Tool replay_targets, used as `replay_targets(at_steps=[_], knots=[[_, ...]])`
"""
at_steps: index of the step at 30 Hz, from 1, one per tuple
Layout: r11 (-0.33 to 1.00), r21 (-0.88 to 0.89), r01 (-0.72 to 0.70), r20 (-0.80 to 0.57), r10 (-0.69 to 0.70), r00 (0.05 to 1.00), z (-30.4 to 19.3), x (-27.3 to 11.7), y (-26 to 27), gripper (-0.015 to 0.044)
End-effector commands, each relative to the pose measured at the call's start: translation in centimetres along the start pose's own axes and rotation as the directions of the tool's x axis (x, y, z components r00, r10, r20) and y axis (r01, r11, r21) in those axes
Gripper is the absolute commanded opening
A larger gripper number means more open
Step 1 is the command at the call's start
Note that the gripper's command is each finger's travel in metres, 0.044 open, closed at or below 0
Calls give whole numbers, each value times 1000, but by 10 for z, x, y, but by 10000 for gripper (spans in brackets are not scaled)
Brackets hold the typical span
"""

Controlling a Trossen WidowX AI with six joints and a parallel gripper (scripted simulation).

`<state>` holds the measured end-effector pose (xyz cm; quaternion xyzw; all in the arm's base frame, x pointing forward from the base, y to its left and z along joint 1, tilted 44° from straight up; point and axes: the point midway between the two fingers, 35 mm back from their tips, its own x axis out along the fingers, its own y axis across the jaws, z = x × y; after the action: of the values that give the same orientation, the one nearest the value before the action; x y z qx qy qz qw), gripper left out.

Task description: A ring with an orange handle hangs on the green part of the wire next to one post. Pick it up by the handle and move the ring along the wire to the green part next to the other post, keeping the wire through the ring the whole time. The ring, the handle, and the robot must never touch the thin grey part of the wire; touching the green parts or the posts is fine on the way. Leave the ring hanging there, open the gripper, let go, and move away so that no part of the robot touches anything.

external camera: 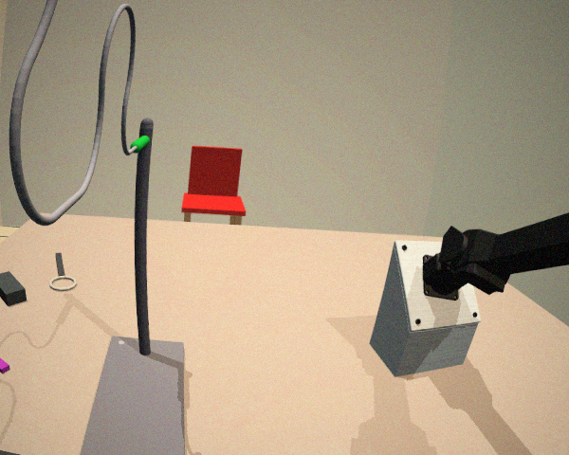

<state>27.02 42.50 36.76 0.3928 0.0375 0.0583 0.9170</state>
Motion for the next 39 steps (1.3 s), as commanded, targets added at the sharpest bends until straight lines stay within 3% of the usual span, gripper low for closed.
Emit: replay_targets(at_steps=[1, 5, 13, 39], knots=[[1000, -9, -18, -24, 18, 1000, -32, -23, 13, 160], [1000, -9, -18, -24, 18, 1000, -31, -21, 13, 160], [1000, -11, -21, -21, 21, 1000, 17, 24, 14, 160], [1000, -11, -23, -20, 22, 1000, 16, 55, 18, 160]])
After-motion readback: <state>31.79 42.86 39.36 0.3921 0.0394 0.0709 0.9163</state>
